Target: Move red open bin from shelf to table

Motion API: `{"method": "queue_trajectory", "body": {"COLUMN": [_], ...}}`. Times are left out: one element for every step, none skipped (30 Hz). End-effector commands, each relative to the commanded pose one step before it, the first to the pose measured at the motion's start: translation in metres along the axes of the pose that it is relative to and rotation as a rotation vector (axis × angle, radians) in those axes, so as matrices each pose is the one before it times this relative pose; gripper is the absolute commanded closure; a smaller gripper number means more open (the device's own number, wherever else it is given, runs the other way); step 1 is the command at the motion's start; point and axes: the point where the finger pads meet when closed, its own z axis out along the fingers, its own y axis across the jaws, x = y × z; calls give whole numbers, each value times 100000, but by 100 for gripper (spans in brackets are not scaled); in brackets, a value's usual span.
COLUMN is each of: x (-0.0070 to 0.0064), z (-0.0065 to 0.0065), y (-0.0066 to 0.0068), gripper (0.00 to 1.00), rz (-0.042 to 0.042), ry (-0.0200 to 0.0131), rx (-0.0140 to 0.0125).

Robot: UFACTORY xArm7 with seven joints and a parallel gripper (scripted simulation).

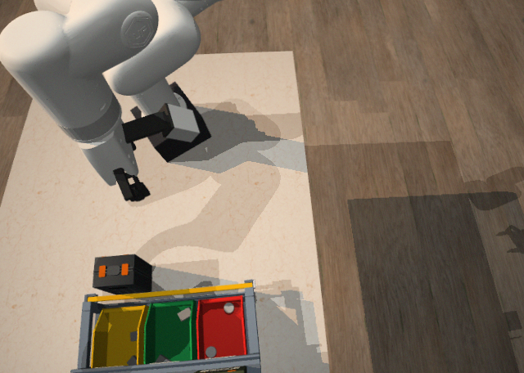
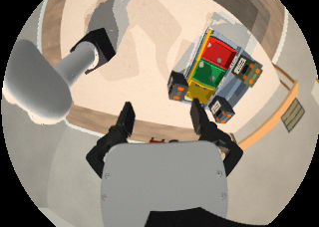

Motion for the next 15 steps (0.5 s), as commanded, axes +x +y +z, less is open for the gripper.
{"method": "queue_trajectory", "body": {"x": [-9,0,0,0,0,0,0,0,0,0,0,0,0,0,0], "z": [-116,0,2,0,0,0,0,0,0,0,0,0,0,0,0], "y": [44,0,0,-1,-1,-1,-1,0,0,0,0,0,0,0,0], "gripper": [0,0,0,0,0,0,0,0,0,0,0,0,0,0,0], "rz": [1280,0,4499,5200,5200,5200,5200,0,0,0,0,0,0,0,0], "ry": [-134,0,23,-14,-14,-14,-14,0,0,0,0,0,0,0,0], "rx": [-225,0,-14,18,18,18,18,0,0,0,0,0,0,0,0]}}
